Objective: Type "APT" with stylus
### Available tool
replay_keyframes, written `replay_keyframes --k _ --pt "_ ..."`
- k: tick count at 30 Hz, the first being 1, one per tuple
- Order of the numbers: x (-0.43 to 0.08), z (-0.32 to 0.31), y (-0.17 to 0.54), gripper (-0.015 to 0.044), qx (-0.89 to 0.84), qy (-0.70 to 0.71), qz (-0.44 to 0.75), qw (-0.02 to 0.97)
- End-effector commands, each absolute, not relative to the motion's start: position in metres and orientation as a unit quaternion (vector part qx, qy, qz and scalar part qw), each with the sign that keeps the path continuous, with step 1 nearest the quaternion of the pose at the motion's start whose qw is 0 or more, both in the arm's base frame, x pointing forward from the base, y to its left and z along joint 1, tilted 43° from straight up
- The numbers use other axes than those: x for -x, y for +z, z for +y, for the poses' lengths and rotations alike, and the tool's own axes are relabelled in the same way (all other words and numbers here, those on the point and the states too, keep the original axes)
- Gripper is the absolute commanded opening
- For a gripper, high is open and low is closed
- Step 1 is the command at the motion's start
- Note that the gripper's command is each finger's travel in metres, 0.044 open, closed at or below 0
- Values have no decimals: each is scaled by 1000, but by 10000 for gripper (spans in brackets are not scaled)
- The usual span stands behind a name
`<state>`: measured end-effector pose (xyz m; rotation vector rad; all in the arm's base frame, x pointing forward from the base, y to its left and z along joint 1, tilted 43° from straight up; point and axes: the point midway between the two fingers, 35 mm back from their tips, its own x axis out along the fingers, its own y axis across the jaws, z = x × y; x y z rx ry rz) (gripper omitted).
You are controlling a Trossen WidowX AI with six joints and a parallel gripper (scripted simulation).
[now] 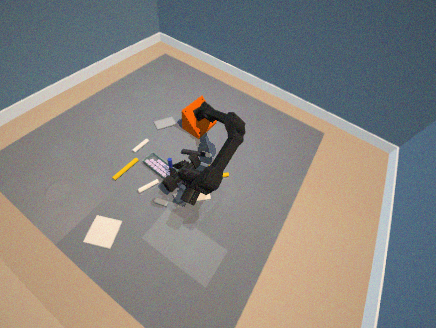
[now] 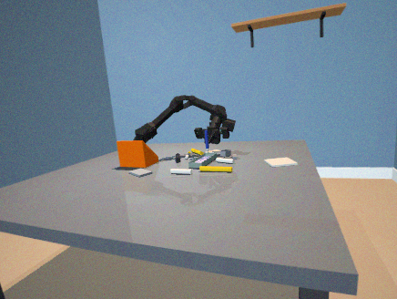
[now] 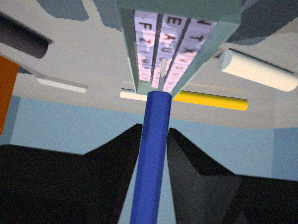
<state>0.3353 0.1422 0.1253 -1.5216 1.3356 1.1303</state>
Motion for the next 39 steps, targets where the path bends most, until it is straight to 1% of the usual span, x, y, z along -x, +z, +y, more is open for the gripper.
replay_keyframes --k 1,39 --pt "-338 143 122 81 599 446 530 401" --pt "-337 151 115 81 599 446 530 401"
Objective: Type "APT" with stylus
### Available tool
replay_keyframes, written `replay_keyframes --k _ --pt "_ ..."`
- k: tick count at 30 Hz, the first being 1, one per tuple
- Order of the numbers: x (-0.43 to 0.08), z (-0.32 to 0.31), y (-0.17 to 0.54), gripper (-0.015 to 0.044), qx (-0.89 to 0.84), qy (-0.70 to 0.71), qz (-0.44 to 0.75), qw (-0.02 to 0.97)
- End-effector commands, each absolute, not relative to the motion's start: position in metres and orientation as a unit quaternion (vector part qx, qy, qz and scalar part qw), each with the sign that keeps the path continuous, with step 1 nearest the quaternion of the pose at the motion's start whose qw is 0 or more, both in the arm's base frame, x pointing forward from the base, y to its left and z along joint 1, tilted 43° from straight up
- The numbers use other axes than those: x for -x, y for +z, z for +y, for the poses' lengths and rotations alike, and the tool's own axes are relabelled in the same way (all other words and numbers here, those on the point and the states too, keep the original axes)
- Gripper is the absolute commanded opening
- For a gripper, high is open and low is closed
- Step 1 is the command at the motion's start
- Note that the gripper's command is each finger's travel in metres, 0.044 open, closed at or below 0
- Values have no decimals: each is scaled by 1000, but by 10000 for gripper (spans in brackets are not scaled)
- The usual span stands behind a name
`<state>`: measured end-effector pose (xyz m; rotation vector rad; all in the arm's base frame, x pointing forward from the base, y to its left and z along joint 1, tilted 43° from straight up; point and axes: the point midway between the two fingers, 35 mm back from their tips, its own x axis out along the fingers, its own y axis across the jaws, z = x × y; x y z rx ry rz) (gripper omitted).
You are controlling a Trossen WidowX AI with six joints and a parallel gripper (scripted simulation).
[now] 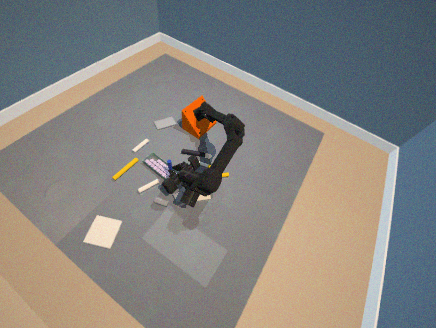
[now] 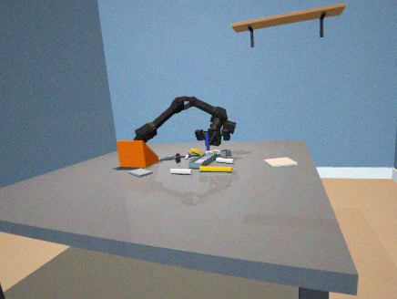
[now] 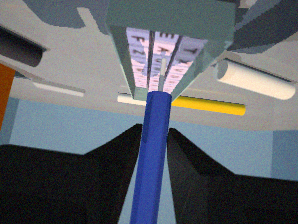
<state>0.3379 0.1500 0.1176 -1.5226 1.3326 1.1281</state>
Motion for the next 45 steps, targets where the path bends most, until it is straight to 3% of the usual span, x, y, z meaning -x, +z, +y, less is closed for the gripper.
replay_keyframes --k 1,45 --pt "-337 151 115 81 599 446 530 401" --pt "-337 157 108 81 599 446 530 401"
